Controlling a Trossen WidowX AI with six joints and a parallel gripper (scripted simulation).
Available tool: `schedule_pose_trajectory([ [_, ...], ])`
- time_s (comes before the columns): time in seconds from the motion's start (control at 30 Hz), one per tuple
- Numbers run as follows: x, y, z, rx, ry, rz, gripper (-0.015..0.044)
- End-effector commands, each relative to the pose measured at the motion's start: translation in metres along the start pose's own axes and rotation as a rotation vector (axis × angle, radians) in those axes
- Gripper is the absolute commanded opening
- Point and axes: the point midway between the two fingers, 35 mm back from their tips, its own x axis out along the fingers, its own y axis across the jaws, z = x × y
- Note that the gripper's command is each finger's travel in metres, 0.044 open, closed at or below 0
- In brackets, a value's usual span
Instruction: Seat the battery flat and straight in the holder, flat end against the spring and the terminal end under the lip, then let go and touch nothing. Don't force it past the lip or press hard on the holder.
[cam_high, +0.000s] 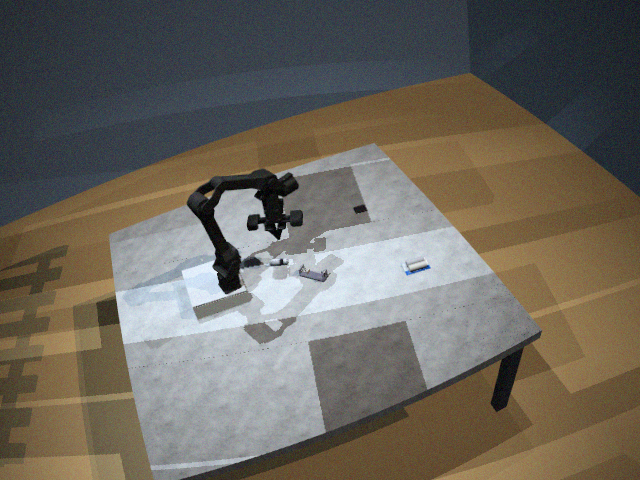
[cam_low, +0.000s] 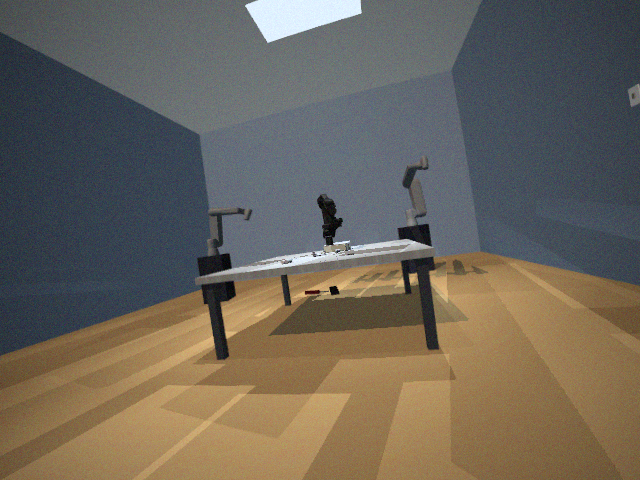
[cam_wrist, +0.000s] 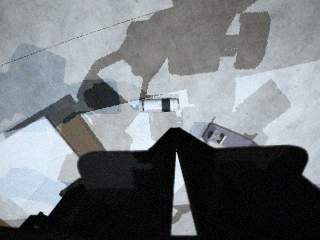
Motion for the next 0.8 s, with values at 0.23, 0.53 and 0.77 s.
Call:
schedule_pose_trajectory([
  [0.23, -0.002, 0.002, -0.002, 0.0, 0.007, 0.008, 0.0],
  [0.53, 0.023, 0.007, 0.0, 0.604, 0.008, 0.003, 0.021],
  [0.77, 0.049, 0.015, 0.0, 1.26, 0.007, -0.002, 0.0232],
])
